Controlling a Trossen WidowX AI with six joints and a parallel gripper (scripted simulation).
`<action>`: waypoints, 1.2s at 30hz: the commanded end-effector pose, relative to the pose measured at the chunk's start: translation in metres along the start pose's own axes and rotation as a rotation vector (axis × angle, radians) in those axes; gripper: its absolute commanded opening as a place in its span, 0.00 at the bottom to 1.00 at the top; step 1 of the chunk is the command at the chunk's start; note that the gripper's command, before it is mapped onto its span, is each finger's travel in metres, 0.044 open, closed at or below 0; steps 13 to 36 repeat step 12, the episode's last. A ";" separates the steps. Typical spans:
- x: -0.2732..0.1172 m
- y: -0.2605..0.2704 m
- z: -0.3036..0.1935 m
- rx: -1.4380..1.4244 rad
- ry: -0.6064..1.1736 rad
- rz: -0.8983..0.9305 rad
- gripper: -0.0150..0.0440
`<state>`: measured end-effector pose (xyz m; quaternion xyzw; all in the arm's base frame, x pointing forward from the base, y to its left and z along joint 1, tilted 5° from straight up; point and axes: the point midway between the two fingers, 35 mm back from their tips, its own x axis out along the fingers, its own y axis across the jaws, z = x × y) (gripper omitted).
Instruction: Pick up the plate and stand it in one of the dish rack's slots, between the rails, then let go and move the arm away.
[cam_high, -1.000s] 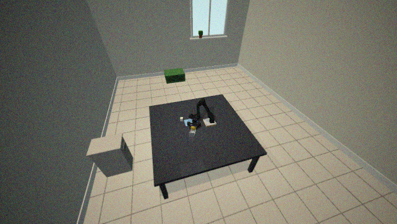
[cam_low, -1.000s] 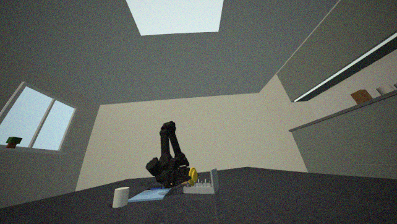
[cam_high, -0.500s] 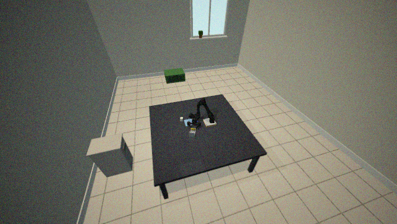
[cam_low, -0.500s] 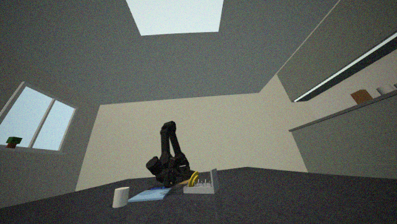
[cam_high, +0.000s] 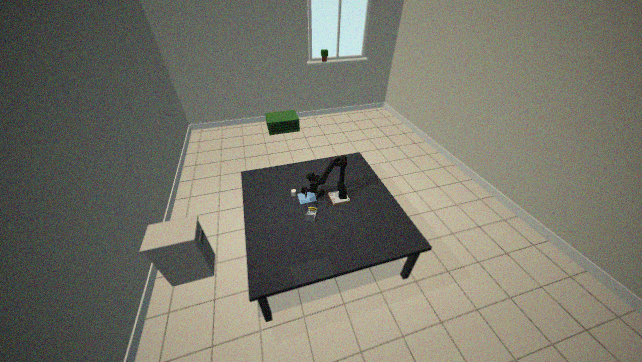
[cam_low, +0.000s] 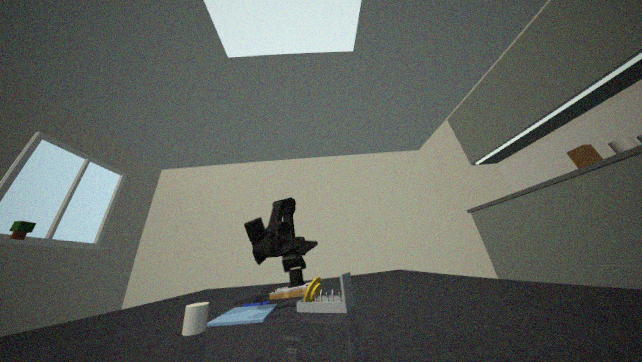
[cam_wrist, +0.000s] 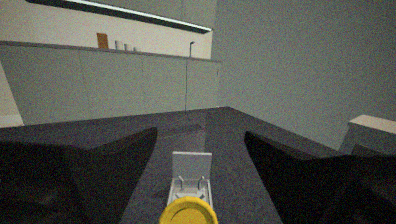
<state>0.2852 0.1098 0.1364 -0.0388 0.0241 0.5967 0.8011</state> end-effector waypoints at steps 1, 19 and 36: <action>0.001 -0.008 0.006 0.033 0.022 -0.031 0.93; -0.001 -0.052 0.011 0.276 0.229 -0.233 0.93; -0.001 -0.052 0.011 0.276 0.229 -0.233 0.93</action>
